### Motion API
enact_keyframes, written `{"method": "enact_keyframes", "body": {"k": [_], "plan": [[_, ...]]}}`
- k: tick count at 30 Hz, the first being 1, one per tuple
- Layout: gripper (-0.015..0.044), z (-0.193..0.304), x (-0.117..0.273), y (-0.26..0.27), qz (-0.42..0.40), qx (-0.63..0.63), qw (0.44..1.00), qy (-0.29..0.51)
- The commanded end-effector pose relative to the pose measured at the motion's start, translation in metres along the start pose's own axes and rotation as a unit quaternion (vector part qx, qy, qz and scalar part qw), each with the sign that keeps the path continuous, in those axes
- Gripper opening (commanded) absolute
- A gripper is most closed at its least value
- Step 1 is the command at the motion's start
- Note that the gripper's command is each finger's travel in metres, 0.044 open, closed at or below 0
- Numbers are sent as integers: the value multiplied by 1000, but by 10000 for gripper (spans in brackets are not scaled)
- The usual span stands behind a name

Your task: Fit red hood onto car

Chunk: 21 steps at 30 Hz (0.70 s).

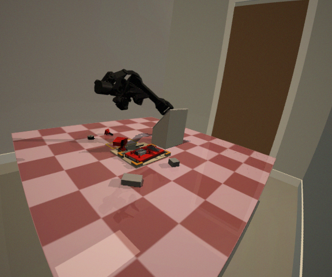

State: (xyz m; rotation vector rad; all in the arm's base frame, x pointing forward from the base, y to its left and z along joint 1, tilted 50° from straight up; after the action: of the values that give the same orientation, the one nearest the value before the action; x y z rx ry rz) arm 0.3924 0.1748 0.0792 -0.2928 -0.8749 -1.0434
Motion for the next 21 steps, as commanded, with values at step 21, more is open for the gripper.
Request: {"method": "enact_keyframes", "body": {"k": [21], "plan": [[440, -88, 102, -118, 412, 483, 712, -300]]}}
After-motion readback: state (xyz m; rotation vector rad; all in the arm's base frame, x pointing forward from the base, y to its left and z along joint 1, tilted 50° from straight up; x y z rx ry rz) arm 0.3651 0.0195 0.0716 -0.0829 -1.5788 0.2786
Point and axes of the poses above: the point midway between the two fingers, 35 mm back from their tips, its own x axis back along the fingers, its own y axis across the jaws, z = x × y, the point moved 5 cm from there along x, back along the fingers, and after that the axes turned 5 degrees about x, right-handed, at the moved point
